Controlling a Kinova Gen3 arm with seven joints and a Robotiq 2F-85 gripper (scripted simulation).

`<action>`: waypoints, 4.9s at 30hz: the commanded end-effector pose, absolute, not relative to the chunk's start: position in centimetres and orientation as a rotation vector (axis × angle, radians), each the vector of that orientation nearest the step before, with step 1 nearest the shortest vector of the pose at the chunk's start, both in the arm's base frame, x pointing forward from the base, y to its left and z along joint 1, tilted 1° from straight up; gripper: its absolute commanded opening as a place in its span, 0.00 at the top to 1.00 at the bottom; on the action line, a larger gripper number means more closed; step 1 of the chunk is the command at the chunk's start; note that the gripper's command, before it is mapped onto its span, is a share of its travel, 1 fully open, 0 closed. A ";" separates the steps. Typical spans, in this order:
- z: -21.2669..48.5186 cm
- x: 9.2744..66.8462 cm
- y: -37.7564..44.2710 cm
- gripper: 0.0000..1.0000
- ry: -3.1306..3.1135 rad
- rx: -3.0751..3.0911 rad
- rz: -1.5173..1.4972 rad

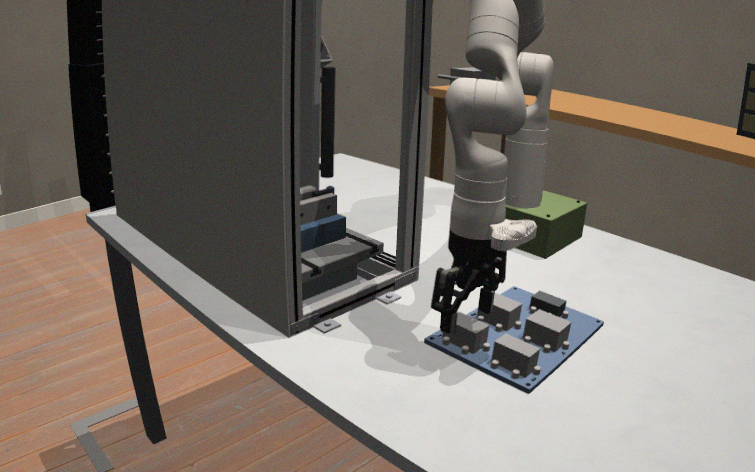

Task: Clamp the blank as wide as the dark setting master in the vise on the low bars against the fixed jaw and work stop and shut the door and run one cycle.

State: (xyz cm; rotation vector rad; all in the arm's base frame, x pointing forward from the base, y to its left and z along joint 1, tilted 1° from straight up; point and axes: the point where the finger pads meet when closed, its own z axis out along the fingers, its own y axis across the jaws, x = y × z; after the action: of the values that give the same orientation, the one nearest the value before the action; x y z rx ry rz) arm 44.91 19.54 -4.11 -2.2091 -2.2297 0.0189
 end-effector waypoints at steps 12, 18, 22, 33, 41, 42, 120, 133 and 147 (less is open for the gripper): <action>-4.0 45.0 19.6 0.00 -2.230 -2.210 0.016; -3.0 45.0 19.6 0.00 -2.230 -2.210 0.016; 1.0 45.0 19.6 0.00 -2.230 -2.210 0.016; 1.0 45.0 19.6 0.00 -2.230 -2.210 0.016; 4.5 45.0 19.7 0.00 -2.230 -2.210 0.016; 4.5 45.0 19.7 0.00 -2.230 -2.210 0.016; 1.0 35.8 19.5 0.00 -2.249 -2.196 0.013; -1.4 35.7 19.4 0.00 -2.245 -2.203 0.016; -2.5 35.7 19.4 0.00 -2.245 -2.203 0.016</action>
State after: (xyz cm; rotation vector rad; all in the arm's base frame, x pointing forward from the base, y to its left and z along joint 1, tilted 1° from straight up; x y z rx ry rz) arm 35.80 19.51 -2.33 -2.1957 -2.2490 0.0130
